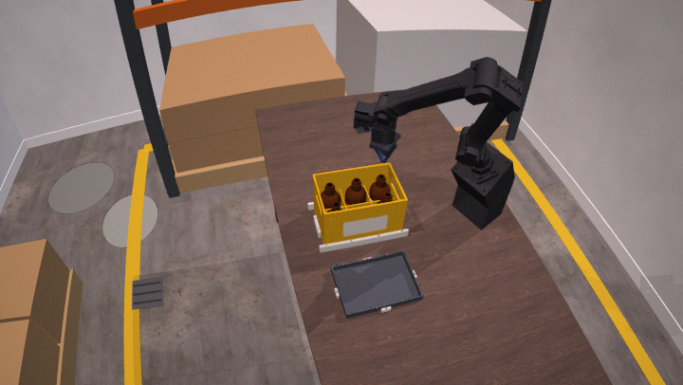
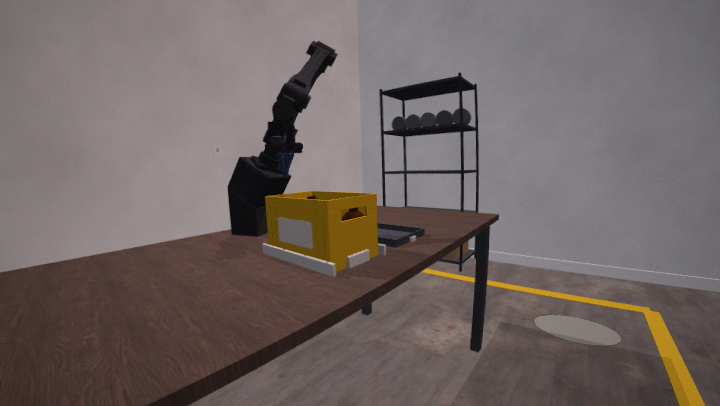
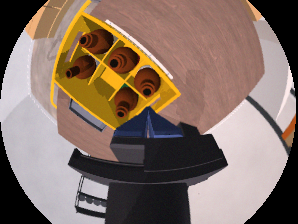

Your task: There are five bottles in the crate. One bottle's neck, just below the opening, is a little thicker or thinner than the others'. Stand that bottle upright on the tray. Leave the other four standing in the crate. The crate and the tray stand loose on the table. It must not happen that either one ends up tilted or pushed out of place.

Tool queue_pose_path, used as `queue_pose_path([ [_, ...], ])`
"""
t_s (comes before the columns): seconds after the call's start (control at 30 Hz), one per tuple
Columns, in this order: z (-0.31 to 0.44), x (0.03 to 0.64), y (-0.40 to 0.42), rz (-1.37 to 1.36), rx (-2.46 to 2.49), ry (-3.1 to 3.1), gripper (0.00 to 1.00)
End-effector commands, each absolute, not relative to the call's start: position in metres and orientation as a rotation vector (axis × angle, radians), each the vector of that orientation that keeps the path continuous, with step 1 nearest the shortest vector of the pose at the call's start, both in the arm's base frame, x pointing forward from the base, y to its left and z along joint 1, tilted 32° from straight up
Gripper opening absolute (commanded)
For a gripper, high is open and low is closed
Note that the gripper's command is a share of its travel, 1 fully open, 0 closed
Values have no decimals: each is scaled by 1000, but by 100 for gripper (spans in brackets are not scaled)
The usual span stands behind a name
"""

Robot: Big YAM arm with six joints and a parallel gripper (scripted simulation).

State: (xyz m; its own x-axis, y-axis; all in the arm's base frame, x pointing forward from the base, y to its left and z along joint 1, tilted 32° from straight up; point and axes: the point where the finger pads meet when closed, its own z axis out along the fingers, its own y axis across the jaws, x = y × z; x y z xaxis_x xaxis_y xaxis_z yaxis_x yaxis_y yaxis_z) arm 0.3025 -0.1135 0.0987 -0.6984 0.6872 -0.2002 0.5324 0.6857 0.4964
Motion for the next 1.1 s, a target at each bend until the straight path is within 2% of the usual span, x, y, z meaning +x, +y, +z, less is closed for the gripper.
queue_pose_path([
  [0.0, 109, 308, -120, 569, 946, 2514, 0],
  [0.4, 123, 294, -26, 583, 954, 2525, 0],
  [0.43, 123, 294, -26, 583, 954, 2525, 61],
  [1.07, 124, 300, -29, 583, 953, 2526, 61],
])
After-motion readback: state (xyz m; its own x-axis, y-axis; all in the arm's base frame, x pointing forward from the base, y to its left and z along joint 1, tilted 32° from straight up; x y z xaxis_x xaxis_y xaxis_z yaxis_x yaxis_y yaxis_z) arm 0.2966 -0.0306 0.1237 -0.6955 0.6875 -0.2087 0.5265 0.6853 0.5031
